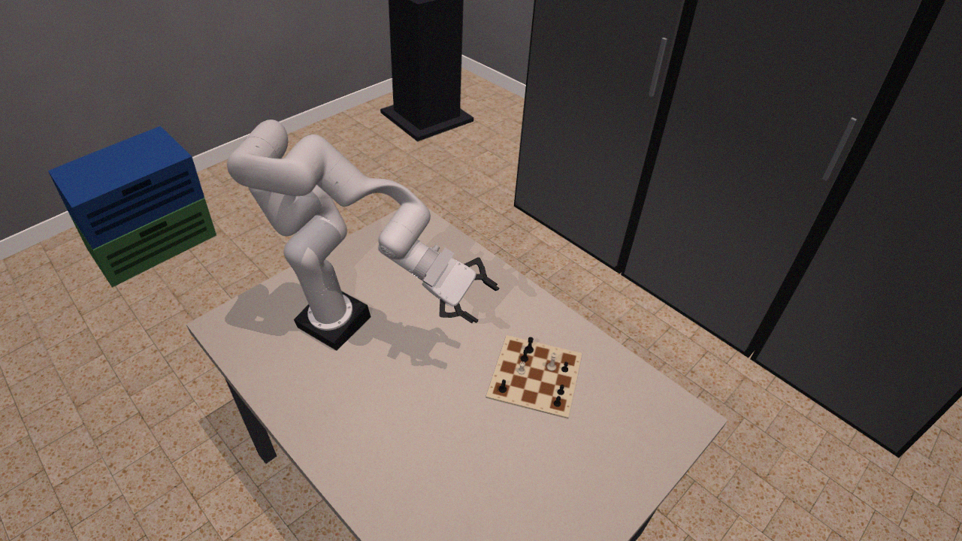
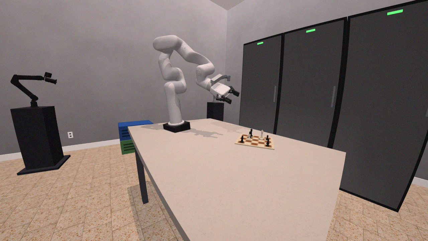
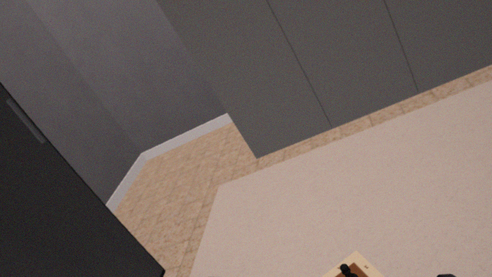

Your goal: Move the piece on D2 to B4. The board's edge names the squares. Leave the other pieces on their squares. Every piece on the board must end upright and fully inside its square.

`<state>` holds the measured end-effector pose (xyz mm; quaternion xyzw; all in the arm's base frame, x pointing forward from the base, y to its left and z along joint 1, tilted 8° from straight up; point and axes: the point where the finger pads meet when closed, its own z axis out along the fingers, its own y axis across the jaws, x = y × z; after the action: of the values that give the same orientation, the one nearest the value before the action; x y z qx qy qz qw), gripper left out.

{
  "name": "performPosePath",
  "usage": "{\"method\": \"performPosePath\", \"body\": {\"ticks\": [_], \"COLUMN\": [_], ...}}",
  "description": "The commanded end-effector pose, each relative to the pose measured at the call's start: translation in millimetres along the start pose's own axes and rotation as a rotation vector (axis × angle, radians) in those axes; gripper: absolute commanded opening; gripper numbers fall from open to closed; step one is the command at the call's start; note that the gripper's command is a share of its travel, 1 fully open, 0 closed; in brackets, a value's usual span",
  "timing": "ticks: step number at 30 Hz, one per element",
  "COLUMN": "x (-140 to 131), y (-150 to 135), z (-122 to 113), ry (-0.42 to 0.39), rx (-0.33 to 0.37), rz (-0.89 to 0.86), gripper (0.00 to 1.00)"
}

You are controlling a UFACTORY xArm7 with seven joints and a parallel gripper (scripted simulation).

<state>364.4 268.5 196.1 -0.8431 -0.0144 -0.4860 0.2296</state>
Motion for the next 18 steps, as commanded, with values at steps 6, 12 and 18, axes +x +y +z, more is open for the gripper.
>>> {"method": "performPosePath", "body": {"ticks": [6, 12, 18], "x": [48, 69, 85], "y": [-47, -63, -72], "z": [59, 84, 109], "ry": [0.136, 0.190, 0.229], "rx": [-0.064, -0.113, -0.181], "rz": [0.192, 0.311, 0.436], "gripper": [1.00, 1.00, 1.00]}}
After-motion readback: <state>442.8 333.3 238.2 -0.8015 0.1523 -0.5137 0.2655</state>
